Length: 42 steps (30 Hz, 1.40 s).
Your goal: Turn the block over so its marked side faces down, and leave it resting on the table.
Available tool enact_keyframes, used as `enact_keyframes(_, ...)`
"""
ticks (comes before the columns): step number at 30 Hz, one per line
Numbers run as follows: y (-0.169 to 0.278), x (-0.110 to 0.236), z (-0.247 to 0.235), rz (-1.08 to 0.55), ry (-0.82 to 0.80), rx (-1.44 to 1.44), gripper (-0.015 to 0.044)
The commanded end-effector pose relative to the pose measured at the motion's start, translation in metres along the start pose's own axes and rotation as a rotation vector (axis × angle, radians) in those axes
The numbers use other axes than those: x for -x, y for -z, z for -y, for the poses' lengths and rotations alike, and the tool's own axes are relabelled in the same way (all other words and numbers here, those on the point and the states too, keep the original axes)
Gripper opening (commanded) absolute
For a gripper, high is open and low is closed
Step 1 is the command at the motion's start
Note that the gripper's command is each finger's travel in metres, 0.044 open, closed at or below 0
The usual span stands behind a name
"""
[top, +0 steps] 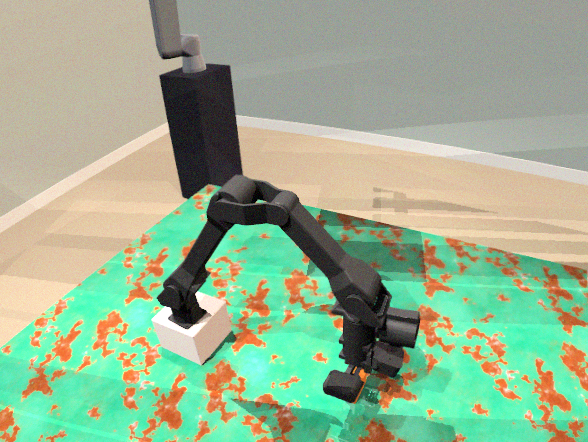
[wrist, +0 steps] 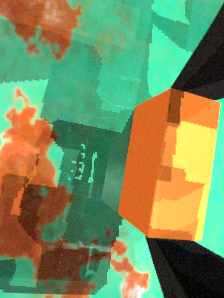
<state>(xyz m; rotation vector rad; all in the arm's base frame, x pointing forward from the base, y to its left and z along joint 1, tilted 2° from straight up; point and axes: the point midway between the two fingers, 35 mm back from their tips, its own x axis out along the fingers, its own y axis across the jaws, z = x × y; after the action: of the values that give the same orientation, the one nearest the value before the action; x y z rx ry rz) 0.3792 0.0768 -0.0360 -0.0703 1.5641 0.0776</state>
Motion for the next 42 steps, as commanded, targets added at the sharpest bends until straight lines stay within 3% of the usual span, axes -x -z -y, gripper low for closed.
enact_keyframes(1,0.002,-0.001,-0.001,-0.005,-0.004,0.002,0.0163)
enact_keyframes(4,0.002,-0.001,-0.001,-0.005,-0.004,0.002,0.0142)
enact_keyframes(10,0.001,0.027,0.0,-0.005,-0.004,0.002,0.0)
enact_keyframes(17,0.001,0.028,-0.001,0.005,-0.003,0.002,0.0)
enact_keyframes(42,-0.001,0.01,-0.001,0.378,0.0,0.006,0.0)
